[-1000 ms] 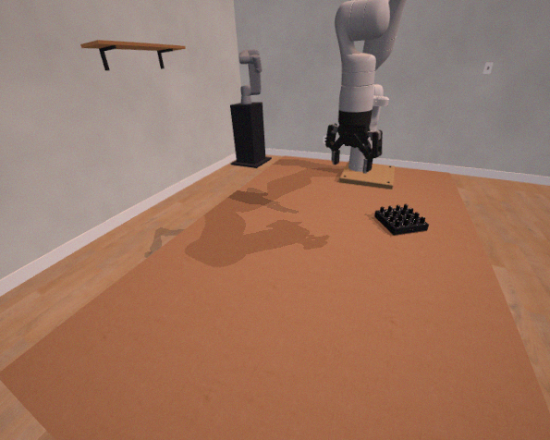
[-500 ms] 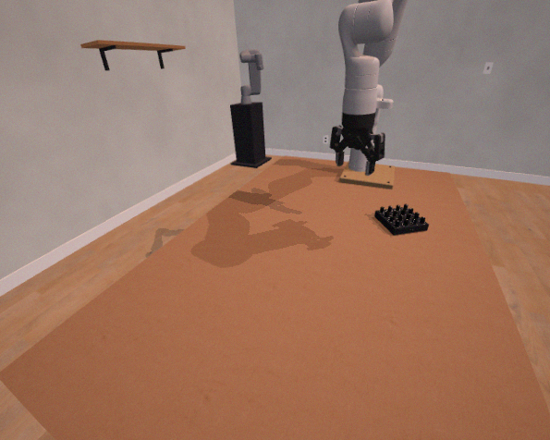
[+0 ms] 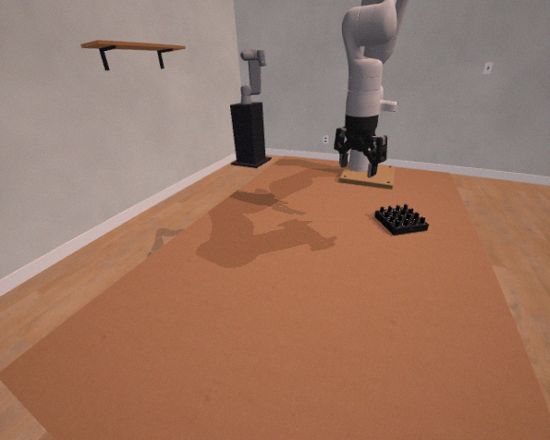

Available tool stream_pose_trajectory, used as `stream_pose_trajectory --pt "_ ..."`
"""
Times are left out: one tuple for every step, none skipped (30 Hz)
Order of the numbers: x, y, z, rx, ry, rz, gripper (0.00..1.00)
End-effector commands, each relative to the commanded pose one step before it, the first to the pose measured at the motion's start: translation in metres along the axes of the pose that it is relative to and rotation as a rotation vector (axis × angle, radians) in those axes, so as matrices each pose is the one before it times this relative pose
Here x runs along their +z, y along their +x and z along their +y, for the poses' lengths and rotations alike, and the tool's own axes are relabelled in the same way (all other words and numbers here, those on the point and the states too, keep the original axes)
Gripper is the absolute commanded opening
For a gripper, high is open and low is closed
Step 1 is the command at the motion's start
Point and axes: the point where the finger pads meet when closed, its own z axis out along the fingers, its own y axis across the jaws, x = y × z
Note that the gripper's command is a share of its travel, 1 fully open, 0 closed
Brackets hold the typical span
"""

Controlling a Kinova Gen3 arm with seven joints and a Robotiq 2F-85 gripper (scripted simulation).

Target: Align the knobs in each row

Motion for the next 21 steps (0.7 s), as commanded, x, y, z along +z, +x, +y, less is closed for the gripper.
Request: stream_pose_trajectory --pt "-0.00059 -0.00001 0.00053 -0.00097 -0.00101 -0.00116 1.0" --pt "0.00157 0.00194 0.00158 0.0243 -0.00082 0.00108 1.0" --pt "0.00075 0.00094 0.00072 0.01162 -0.00037 0.00051 1.0" --pt "0.0 0.0 0.0 0.0 0.0 0.0 1.0" --pt "0.0 0.0 0.0 0.0 0.0 0.0 1.0" --pt "0.0 0.0 0.0 0.0 0.0 0.0 1.0" --pt "0.0 0.0 0.0 0.0 0.0 0.0 1.0" --pt "0.00156 0.00199 0.00147 0.02432 -0.00074 0.00104 1.0" --pt "0.00074 0.00096 0.00067 0.01163 -0.00034 0.00049 1.0" --pt "0.0 0.0 0.0 0.0 0.0 0.0 1.0" --pt "0.0 0.0 0.0 0.0 0.0 0.0 1.0" --pt "0.0 0.0 0.0 0.0 0.0 0.0 1.0" --pt "0.0 0.0 0.0 0.0 0.0 0.0 1.0" --pt "0.00155 0.00203 0.00136 0.02434 -0.00068 0.00101 1.0" --pt "0.00074 0.00098 0.00062 0.01164 -0.00031 0.00047 1.0" --pt "0.0 0.0 0.0 0.0 0.0 0.0 1.0" --pt "0.0 0.0 0.0 0.0 0.0 0.0 1.0" --pt "0.0 0.0 0.0 0.0 0.0 0.0 1.0" --pt "0.0 0.0 0.0 0.0 0.0 0.0 1.0" --pt "0.0 0.0 0.0 0.0 0.0 0.0 1.0" --pt "0.00153 0.00206 0.00125 0.02434 -0.00061 0.00096 1.0"
